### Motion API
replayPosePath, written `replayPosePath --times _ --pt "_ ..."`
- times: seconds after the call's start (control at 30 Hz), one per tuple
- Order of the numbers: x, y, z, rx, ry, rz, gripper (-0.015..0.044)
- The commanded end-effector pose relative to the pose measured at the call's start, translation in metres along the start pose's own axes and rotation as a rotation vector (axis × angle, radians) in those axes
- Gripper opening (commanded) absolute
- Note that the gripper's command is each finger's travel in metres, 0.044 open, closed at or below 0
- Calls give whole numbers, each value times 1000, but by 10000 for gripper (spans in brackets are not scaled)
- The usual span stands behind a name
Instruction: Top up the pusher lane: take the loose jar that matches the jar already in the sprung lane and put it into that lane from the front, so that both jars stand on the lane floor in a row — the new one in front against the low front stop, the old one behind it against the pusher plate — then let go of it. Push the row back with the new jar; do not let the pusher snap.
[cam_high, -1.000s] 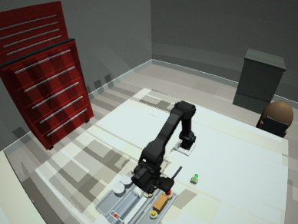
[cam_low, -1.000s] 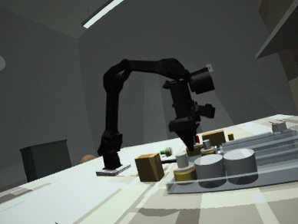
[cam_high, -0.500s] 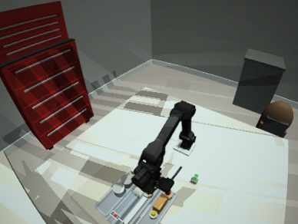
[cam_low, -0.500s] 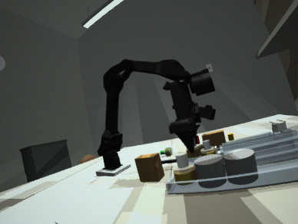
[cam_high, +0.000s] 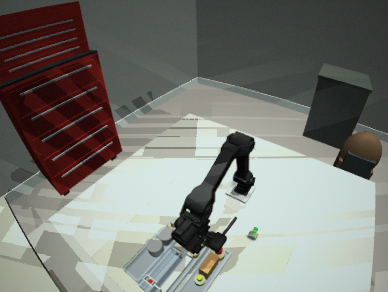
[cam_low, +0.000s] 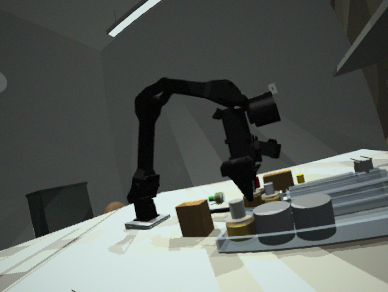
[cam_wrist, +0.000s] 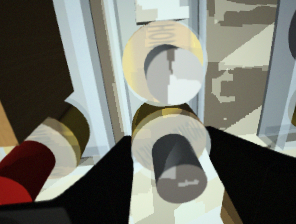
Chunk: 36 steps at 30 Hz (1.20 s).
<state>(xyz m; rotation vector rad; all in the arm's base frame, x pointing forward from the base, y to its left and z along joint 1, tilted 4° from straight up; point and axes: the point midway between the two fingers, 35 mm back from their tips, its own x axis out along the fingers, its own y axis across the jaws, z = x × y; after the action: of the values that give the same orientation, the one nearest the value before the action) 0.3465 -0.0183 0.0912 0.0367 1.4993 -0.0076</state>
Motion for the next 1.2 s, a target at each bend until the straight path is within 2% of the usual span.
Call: replayPosePath --times 0.0,1.17 --pt "1 0 4 5 -21 -3 0" --pt "11 0 2 5 -20 -3 0"
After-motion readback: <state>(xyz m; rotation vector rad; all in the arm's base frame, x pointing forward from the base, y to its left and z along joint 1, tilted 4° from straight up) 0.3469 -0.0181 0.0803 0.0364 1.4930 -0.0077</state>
